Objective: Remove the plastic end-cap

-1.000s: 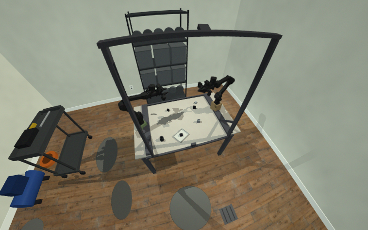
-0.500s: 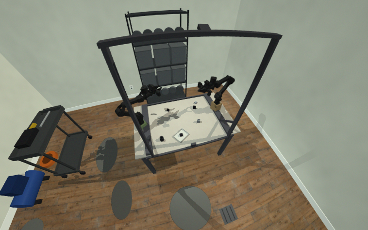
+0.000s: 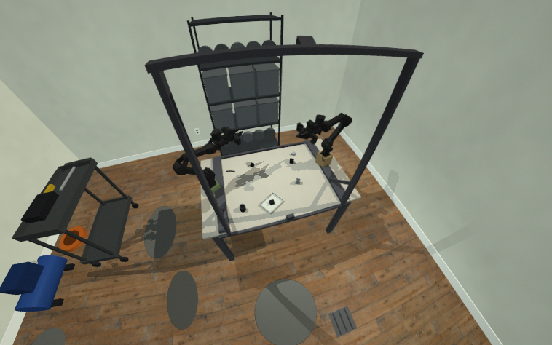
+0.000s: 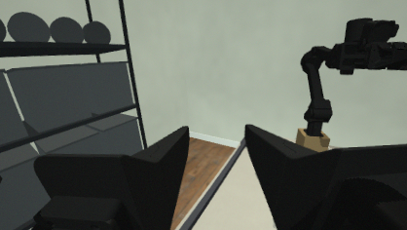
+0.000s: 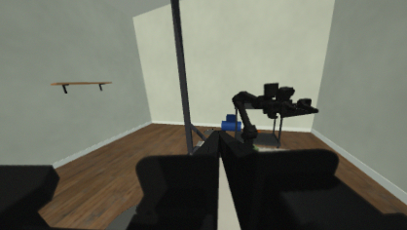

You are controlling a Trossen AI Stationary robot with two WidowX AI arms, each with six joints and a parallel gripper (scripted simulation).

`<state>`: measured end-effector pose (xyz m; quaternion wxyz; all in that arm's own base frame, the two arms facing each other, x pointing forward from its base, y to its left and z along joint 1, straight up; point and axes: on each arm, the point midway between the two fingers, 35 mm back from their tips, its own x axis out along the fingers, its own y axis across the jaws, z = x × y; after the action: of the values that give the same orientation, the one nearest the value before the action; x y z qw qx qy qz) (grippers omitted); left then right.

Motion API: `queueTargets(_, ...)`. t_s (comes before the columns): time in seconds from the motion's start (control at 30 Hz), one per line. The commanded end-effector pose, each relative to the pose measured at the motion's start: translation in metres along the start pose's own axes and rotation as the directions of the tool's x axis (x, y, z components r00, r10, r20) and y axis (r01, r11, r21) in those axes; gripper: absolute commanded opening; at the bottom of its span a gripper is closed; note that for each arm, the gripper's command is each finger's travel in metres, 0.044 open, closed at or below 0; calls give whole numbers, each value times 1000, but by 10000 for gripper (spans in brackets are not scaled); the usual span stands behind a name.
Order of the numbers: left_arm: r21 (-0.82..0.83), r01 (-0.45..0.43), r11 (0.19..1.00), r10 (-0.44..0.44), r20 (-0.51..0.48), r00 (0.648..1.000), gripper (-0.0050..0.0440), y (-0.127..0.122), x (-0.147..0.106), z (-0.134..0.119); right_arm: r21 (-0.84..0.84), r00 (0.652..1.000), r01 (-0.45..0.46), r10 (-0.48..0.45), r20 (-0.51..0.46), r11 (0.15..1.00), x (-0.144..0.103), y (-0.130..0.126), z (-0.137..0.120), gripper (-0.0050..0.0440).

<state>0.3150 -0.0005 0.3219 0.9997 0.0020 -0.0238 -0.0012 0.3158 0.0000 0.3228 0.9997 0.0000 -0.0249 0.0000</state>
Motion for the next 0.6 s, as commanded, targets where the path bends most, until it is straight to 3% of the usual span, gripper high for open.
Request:
queueTargets(0.0,2,-1,1000,1,11,1000,200,0,0,5,1,1000,-6,6,17,1000,-1,1,8,0)
queueTargets(0.57,-4,-4,1000,4,18,1000,200,1,0,7,1,1000,-6,6,17,1000,-1,1,8,0)
